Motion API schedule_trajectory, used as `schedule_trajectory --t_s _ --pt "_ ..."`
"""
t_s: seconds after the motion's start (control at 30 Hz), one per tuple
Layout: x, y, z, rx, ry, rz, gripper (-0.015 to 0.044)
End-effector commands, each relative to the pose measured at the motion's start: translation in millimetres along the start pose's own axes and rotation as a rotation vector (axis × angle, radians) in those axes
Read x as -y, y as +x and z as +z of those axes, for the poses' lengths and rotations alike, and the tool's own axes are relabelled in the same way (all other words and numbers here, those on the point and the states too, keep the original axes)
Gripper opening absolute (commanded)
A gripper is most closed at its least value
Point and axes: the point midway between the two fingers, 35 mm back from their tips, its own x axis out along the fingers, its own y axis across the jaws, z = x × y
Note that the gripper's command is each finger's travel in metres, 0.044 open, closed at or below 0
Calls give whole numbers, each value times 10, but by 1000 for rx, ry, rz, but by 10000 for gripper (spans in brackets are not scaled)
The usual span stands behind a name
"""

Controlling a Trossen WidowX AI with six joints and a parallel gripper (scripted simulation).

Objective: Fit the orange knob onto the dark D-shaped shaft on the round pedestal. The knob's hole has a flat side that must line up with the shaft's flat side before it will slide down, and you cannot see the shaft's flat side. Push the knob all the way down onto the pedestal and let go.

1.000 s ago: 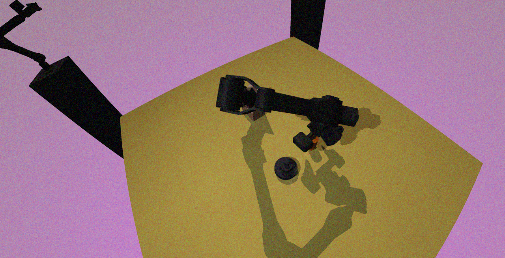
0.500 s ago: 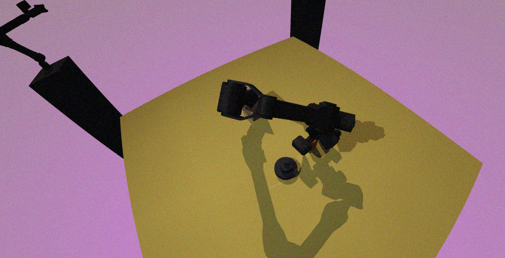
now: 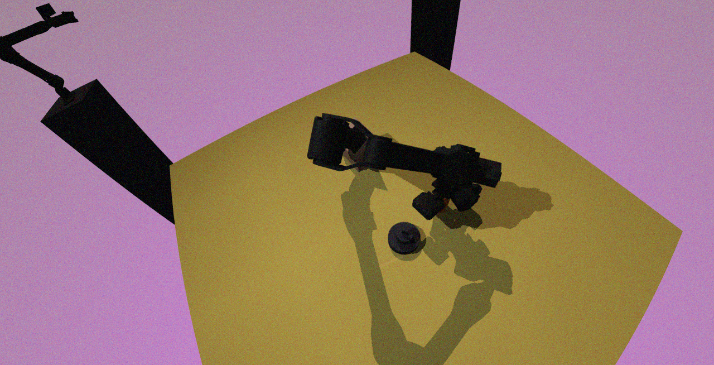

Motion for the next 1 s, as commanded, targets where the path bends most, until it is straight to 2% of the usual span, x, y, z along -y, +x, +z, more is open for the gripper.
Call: schedule_trajectory --t_s 0.0,0.17,0.2,0.8,0.97 --pt "3 4 1 2 -3 -4 138" --pt "-17 -144 37 3 -4 0 6" --pt "-24 -204 49 3 -4 2 0" --pt "-38 -1319 37 2 -5 5 0" --pt "-29 -1404 19 1 -5 3 0"
